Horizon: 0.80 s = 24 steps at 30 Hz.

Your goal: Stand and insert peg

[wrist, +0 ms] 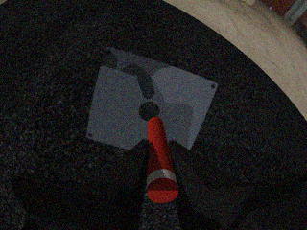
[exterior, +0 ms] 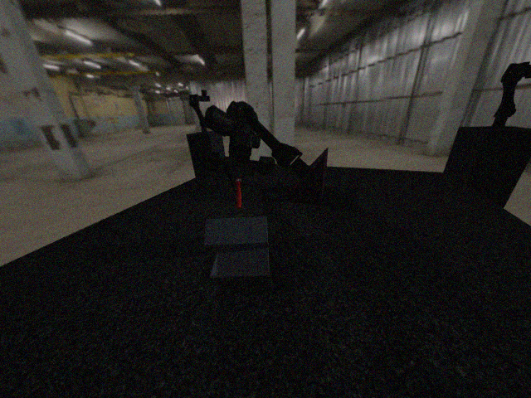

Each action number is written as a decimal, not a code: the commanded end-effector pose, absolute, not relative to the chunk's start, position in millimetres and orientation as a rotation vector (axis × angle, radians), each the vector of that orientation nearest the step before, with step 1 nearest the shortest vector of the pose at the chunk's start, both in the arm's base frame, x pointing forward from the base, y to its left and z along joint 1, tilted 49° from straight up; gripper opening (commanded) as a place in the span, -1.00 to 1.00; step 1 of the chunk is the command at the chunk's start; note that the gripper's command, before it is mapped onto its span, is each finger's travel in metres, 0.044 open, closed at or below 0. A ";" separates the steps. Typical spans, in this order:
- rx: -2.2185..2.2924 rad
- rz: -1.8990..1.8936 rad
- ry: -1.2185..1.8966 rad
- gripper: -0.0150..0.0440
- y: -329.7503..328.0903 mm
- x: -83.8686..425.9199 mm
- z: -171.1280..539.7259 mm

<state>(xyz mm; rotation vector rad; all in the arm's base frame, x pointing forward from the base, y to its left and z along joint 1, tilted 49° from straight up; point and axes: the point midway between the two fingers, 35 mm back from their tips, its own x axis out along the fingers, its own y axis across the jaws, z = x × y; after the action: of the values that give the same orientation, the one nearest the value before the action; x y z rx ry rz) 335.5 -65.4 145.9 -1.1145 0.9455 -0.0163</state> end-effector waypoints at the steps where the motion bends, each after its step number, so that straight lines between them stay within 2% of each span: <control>1: -1.120 -0.005 0.952 -0.49 -67.4 337.4 137.5; 24: -1.106 -0.013 0.945 -0.49 -74.4 346.6 130.7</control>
<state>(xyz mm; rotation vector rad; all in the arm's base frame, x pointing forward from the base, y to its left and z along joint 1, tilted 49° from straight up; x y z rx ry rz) 343.2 -72.4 136.4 -1.1047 0.9377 -0.0215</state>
